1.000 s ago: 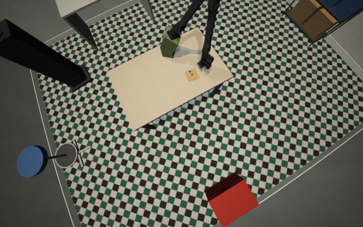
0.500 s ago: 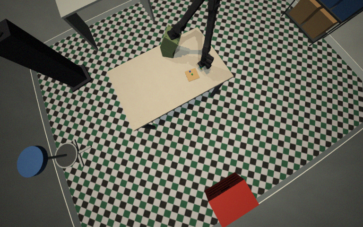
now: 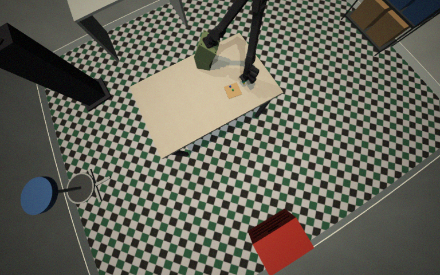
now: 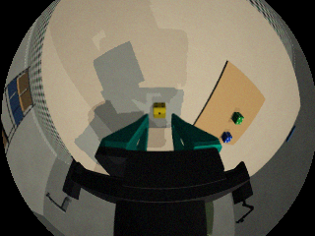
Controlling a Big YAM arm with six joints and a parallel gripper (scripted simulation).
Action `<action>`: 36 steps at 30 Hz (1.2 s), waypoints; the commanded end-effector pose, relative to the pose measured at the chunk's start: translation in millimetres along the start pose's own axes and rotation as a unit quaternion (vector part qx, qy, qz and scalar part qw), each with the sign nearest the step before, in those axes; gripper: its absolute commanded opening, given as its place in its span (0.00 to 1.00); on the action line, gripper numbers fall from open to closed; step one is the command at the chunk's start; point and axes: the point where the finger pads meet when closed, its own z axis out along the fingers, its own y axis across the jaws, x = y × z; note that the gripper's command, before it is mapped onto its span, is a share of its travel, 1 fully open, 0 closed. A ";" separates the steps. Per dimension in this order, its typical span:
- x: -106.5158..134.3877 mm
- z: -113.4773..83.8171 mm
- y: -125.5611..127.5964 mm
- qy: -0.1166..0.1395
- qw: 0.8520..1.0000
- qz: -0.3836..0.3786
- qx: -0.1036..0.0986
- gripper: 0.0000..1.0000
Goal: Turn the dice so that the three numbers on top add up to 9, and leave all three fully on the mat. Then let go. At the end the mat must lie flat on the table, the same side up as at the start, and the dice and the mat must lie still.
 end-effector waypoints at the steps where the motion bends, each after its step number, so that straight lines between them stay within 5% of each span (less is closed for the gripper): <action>1: -11.1 1.1 5.7 -0.009 1.000 0.002 -0.002 0.30; 36: -7.5 1.0 4.3 -0.004 1.000 0.004 -0.001 0.30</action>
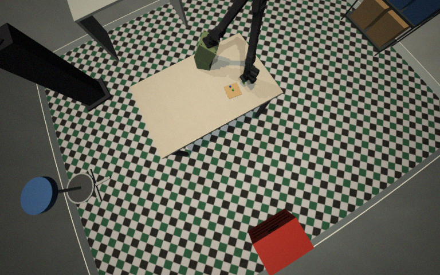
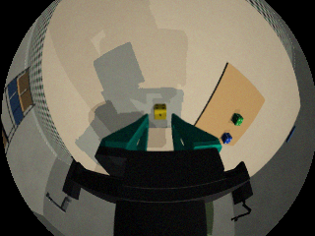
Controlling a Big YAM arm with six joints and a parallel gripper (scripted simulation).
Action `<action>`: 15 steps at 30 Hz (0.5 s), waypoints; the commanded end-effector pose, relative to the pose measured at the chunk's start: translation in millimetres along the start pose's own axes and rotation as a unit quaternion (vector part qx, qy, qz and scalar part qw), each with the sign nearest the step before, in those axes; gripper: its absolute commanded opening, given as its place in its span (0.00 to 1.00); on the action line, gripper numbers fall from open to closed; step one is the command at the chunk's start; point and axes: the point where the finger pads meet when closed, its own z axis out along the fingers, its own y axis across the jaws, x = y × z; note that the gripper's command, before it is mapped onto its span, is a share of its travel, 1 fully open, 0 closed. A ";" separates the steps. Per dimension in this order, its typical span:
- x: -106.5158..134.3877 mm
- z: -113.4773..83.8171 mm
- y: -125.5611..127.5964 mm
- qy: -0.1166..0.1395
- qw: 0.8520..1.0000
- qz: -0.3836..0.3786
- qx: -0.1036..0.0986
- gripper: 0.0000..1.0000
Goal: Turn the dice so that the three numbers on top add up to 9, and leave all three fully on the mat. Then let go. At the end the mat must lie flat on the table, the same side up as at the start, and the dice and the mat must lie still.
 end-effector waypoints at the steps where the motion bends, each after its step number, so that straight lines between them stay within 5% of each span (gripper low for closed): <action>1: -5.0 1.2 3.3 -0.002 1.000 0.004 0.000 0.30; 15: -2.7 0.9 2.9 -0.003 1.000 0.004 -0.001 0.30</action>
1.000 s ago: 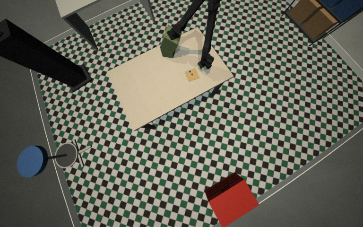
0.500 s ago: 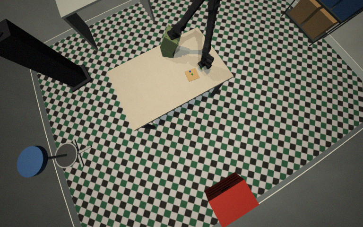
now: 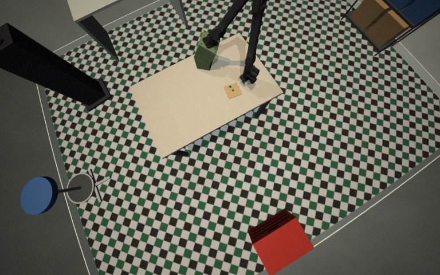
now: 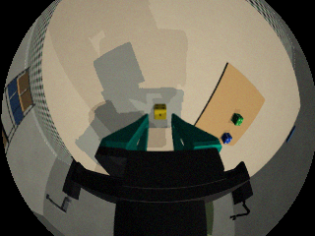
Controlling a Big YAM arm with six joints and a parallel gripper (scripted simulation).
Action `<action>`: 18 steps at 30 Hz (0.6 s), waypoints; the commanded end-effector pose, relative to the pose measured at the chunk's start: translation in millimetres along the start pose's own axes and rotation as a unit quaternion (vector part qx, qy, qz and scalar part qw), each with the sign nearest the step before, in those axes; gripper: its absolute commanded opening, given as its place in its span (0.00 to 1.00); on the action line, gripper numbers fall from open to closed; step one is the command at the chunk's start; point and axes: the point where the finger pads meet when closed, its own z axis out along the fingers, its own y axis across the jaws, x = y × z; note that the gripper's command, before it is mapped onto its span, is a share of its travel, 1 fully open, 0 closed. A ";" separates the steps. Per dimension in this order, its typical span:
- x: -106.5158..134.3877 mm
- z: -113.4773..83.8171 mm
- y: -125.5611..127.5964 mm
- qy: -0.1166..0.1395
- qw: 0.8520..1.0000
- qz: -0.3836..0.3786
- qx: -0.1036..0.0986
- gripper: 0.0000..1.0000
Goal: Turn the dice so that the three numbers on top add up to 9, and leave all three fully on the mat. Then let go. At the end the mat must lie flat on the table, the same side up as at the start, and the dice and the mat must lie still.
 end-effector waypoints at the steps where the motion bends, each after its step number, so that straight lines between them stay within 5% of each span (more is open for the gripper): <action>1: -2.1 0.8 2.7 -0.003 1.000 0.004 -0.001 0.30; 18: 0.2 0.6 2.3 -0.004 1.000 0.003 -0.001 0.30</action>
